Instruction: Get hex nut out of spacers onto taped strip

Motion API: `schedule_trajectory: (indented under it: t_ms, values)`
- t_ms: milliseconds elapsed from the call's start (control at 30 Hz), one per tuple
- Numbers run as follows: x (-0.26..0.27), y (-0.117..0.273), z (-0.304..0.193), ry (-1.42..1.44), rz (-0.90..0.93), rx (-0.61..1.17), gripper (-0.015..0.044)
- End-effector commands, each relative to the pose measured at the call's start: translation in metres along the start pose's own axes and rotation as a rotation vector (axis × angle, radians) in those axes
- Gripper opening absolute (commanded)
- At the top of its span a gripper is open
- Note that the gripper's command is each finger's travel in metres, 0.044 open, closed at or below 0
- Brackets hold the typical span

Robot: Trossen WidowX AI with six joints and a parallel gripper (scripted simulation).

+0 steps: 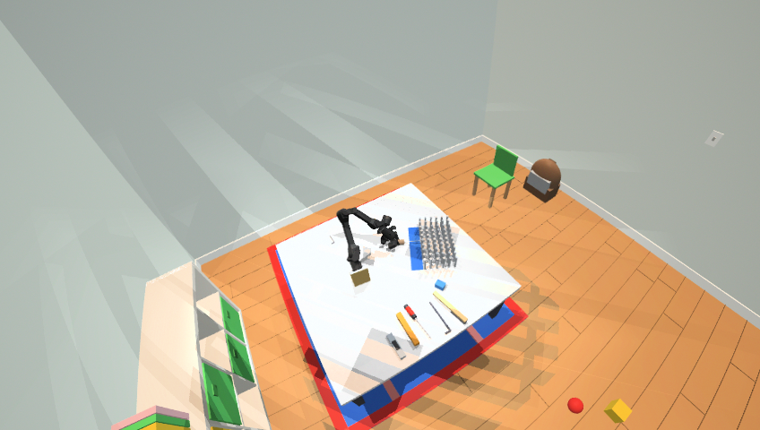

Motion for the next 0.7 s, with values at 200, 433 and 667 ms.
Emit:
schedule_trajectory:
  t_ms: [200, 433, 667]
  values:
    - [0.001, 0.005, 0.006, -0.006, 0.006, 0.003, 0.0]
    - [0.001, 0.007, 0.01, -0.006, 0.006, 0.003, 0.0]
    - [0.0, 0.01, 0.014, -0.006, 0.006, 0.003, 0.0]
Point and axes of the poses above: the point midway between the two fingers, 35 mm back from their tips, its own y axis back along the fingers, its own x axis across the jaws, z = x × y, the point moved 3 cm from there along y, back along the fingers, and after that the axes turned 7 degrees about y, right-handed, at the moved point
